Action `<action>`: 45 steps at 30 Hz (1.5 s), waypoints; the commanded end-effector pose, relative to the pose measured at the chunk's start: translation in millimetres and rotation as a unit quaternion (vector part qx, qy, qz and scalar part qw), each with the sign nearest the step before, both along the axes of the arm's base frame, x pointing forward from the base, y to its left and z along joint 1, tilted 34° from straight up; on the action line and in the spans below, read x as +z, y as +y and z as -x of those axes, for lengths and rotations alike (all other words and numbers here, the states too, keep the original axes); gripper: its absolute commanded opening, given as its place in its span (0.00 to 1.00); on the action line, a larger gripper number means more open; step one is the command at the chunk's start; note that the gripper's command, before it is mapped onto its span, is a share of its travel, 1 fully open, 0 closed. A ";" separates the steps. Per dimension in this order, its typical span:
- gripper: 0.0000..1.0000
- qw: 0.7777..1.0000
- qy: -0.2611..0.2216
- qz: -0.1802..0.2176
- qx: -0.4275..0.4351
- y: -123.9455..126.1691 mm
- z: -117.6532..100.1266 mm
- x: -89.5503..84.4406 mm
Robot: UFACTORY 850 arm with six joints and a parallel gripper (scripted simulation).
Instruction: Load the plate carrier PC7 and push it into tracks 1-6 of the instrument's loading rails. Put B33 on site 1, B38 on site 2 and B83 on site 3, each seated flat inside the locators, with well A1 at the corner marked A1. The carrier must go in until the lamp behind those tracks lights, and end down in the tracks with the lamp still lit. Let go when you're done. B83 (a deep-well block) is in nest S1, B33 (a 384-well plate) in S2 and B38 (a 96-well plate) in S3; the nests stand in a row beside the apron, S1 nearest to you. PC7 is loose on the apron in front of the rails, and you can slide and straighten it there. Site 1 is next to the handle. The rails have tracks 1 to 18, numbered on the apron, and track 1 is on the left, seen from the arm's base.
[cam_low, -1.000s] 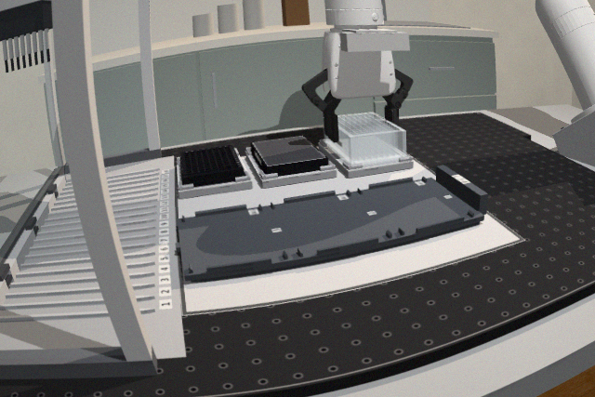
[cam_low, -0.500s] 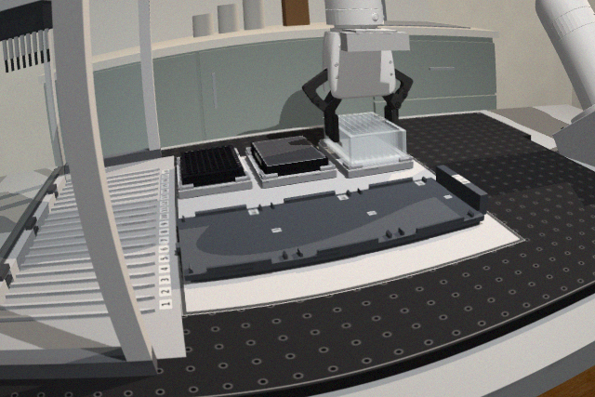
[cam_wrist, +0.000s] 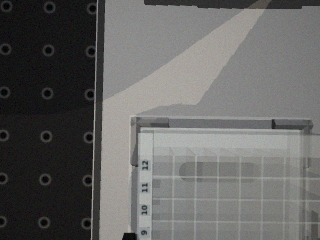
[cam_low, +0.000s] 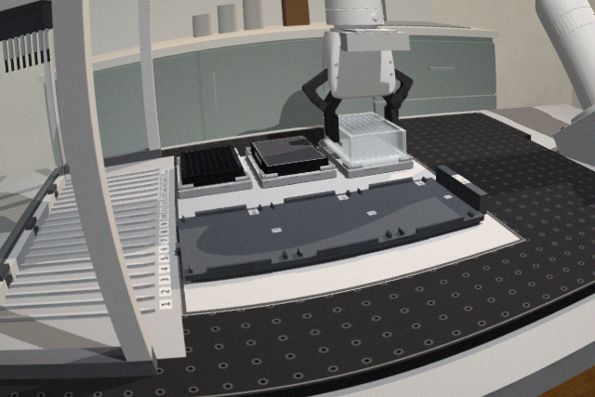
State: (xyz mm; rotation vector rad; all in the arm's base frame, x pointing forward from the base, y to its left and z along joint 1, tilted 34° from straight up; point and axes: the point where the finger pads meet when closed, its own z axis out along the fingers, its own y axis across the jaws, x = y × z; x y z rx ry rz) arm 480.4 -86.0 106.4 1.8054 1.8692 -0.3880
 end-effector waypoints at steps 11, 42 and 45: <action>0.00 1.000 -0.001 0.000 0.000 0.3 -0.6 0.5; 0.00 1.000 -0.001 0.000 0.000 5.7 1.0 8.8; 0.00 1.000 -0.001 0.000 0.000 6.4 1.2 9.9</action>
